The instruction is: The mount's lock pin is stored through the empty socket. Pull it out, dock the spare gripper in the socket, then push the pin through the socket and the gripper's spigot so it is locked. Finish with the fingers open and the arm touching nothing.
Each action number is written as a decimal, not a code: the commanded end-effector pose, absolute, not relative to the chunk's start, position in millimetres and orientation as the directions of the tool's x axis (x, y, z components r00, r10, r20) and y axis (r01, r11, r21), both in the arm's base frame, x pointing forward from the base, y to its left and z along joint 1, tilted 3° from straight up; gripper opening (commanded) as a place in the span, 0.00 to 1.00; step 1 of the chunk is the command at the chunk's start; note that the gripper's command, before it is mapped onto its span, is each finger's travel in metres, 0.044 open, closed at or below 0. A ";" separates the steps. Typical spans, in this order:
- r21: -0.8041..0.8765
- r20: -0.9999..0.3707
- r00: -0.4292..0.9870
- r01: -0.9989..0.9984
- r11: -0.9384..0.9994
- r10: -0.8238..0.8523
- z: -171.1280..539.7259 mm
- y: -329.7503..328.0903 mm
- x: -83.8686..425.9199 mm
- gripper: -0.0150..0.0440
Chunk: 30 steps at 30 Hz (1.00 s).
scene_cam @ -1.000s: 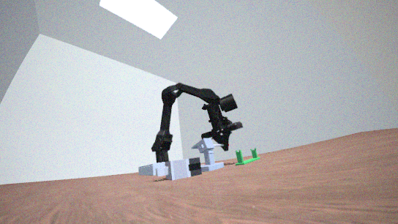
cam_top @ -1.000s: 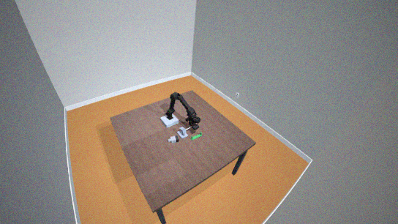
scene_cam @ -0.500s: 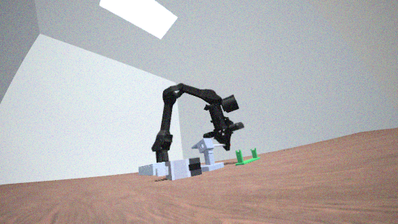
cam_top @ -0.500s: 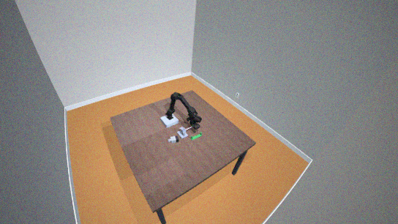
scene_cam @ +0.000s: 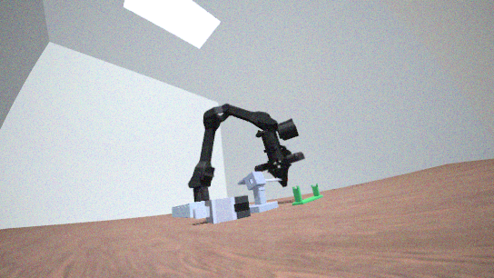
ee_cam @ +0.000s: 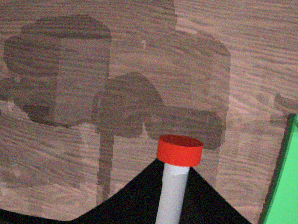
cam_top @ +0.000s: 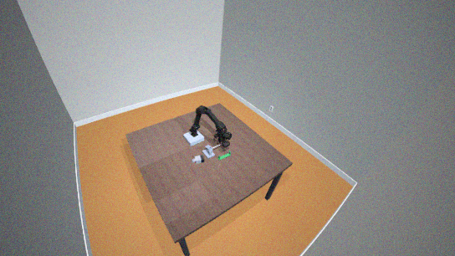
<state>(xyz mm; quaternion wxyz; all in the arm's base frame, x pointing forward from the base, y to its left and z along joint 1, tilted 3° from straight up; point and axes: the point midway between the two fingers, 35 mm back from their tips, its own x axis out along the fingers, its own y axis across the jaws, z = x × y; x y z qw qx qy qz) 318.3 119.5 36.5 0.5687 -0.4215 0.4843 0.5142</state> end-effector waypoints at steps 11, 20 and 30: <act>0.020 -0.985 0.001 -0.993 0.120 0.170 39.9 131.9 320.7 0.25; 0.023 -0.986 -0.002 -0.993 0.120 0.169 42.0 139.8 321.8 0.25; 0.025 -0.986 -0.005 -0.993 0.119 0.168 44.3 147.2 322.6 0.25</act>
